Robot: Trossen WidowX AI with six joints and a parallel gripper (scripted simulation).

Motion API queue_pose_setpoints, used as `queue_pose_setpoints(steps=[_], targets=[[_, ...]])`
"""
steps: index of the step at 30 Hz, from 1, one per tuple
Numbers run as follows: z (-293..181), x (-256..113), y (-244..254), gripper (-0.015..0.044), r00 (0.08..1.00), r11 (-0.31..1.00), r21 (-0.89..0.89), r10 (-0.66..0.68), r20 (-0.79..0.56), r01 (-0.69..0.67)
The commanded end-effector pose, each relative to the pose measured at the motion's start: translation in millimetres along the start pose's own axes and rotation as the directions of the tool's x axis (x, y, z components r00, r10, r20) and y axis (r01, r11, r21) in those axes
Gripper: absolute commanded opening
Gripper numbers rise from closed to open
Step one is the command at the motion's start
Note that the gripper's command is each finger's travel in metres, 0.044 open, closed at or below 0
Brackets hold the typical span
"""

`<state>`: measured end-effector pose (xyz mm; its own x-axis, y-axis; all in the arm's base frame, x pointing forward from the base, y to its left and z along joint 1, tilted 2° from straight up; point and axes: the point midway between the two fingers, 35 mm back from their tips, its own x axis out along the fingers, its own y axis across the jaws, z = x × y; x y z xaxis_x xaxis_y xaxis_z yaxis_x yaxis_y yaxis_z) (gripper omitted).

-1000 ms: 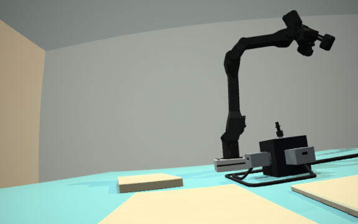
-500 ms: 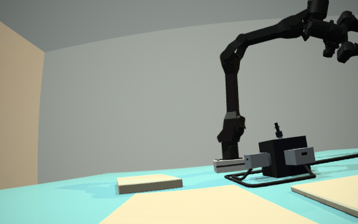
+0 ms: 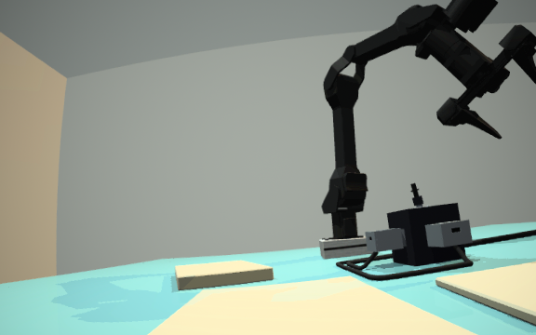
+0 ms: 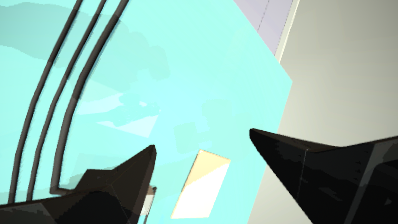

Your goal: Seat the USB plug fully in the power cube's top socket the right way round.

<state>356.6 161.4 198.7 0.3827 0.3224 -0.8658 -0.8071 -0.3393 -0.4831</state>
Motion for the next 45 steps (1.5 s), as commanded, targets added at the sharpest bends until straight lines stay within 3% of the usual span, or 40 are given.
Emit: queue_pose_setpoints(steps=[1, 5, 7, 45], targets=[[-58.5, -1.2, 49.6, 0.0440, 0.977, 0.953, 0.256, 0.191, -0.091, -0.163], [-106.6, -16.3, 109.7, 0.0440, 0.910, 0.803, 0.524, 0.399, -0.115, -0.286], [-115.6, -22.5, 125.9, 0.0440, 0.890, 0.758, 0.576, 0.442, -0.110, -0.306], [-120.4, -2.1, 141.5, 0.0440, 0.888, 0.752, 0.583, 0.448, -0.109, -0.308]])
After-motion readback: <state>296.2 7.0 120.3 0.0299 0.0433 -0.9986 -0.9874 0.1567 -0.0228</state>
